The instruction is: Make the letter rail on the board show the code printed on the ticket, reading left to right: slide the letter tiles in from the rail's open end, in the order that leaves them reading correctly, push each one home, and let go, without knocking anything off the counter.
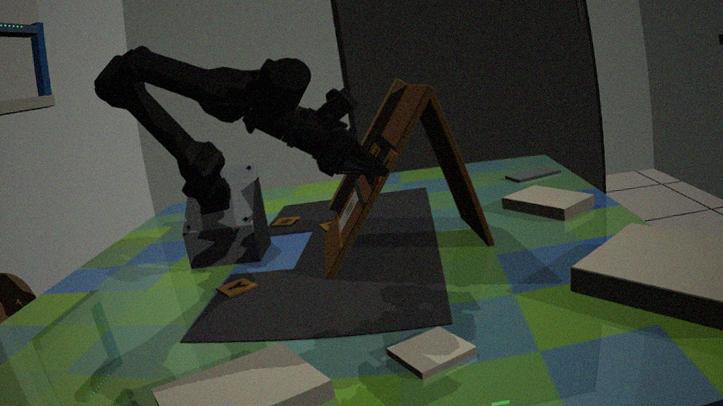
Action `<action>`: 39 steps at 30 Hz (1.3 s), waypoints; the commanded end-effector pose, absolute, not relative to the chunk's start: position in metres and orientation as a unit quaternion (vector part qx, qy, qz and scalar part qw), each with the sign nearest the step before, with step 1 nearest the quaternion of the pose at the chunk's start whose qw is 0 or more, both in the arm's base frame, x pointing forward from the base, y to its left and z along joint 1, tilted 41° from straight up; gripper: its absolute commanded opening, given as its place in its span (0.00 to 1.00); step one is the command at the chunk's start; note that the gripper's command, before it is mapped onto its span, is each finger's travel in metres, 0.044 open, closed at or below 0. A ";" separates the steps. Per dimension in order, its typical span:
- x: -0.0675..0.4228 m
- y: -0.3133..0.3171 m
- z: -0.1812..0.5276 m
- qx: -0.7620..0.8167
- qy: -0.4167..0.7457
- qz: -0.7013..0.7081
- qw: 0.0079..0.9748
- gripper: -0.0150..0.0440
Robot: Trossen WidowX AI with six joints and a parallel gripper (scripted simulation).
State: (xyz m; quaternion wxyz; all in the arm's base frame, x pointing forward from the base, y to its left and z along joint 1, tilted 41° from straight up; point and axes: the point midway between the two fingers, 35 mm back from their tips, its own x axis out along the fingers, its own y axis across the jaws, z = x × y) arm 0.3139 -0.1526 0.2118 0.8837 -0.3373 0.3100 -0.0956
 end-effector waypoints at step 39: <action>0.312 -0.137 0.195 -0.335 0.313 -0.097 0.884 0.25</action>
